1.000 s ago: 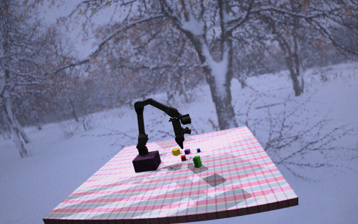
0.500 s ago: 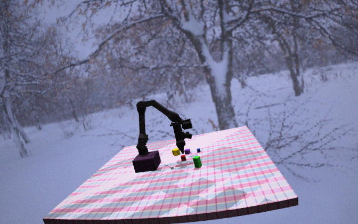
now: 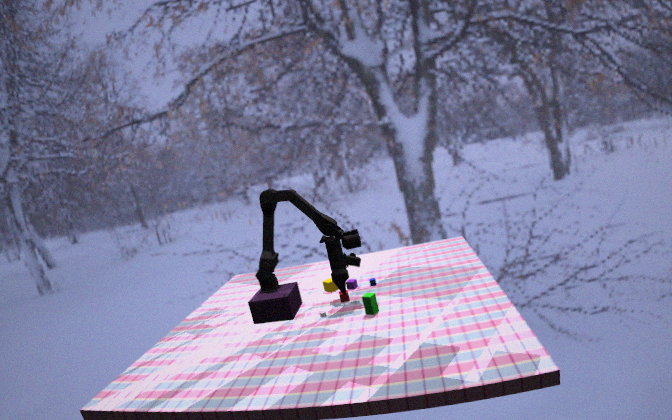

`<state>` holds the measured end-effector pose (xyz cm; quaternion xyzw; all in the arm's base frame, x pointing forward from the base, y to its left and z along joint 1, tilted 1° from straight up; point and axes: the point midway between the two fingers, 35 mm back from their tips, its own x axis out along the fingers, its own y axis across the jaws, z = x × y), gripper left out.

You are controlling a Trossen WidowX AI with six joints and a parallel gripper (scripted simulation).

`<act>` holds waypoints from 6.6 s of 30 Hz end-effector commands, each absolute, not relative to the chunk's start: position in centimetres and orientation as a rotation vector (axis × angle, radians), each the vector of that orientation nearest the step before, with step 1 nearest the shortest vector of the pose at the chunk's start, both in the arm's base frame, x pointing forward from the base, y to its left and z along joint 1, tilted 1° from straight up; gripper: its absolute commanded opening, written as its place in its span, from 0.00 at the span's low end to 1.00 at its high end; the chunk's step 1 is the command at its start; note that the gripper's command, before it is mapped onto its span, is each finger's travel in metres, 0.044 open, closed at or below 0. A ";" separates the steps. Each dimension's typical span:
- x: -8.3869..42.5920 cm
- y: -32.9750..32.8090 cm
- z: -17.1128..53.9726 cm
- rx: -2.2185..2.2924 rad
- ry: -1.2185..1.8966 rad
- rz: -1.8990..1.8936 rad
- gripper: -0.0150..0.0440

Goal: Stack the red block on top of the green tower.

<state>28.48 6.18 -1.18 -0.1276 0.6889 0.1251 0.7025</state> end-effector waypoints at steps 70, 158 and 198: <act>28.2 6.2 1.6 -0.284 1.539 0.283 0.25; 42.0 -7.4 2.6 -0.295 1.530 0.272 0.25; 42.0 -7.4 2.6 -0.293 1.531 0.267 0.48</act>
